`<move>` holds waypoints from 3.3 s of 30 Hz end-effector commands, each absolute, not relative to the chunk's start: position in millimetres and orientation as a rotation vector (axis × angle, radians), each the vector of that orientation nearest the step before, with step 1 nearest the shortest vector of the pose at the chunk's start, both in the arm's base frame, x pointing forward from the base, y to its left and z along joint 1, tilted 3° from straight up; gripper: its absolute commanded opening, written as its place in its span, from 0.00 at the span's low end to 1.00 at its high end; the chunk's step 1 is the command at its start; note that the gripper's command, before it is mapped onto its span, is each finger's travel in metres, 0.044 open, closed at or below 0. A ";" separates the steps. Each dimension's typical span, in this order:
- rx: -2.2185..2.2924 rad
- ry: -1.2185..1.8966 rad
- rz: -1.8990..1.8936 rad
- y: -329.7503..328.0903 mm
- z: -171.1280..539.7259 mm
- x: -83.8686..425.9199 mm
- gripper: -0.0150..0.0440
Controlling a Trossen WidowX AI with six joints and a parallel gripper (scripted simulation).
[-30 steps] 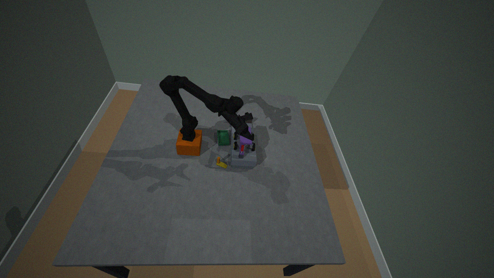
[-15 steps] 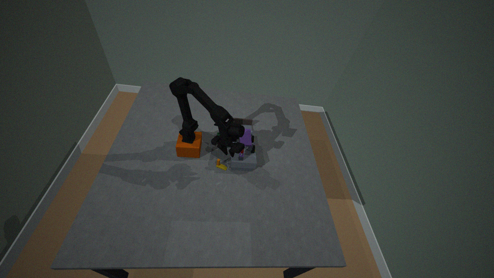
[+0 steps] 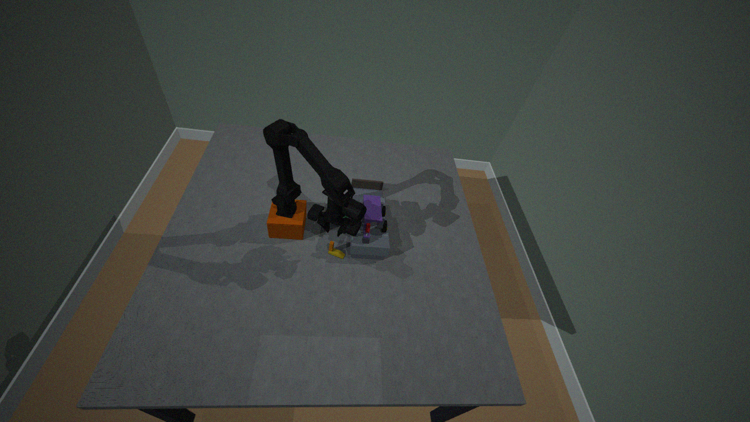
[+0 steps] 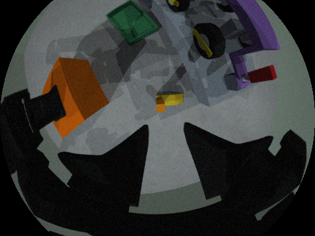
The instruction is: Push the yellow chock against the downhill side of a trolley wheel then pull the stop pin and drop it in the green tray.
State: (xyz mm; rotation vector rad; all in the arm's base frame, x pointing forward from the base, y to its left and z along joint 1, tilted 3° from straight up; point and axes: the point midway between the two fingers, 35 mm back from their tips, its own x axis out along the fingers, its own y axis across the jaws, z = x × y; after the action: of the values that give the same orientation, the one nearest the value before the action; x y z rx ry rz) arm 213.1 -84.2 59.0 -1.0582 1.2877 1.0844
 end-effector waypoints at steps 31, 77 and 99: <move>-1.051 1.288 1.102 -82.1 -8.7 210.4 0.58; -1.056 1.287 1.096 -82.2 -35.2 210.4 0.25; -1.051 1.288 1.102 -83.1 41.0 208.5 0.25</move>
State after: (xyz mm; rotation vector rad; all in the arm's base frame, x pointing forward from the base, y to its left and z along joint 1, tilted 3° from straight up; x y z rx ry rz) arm 207.6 -82.8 28.9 -1.0447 1.2958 1.1047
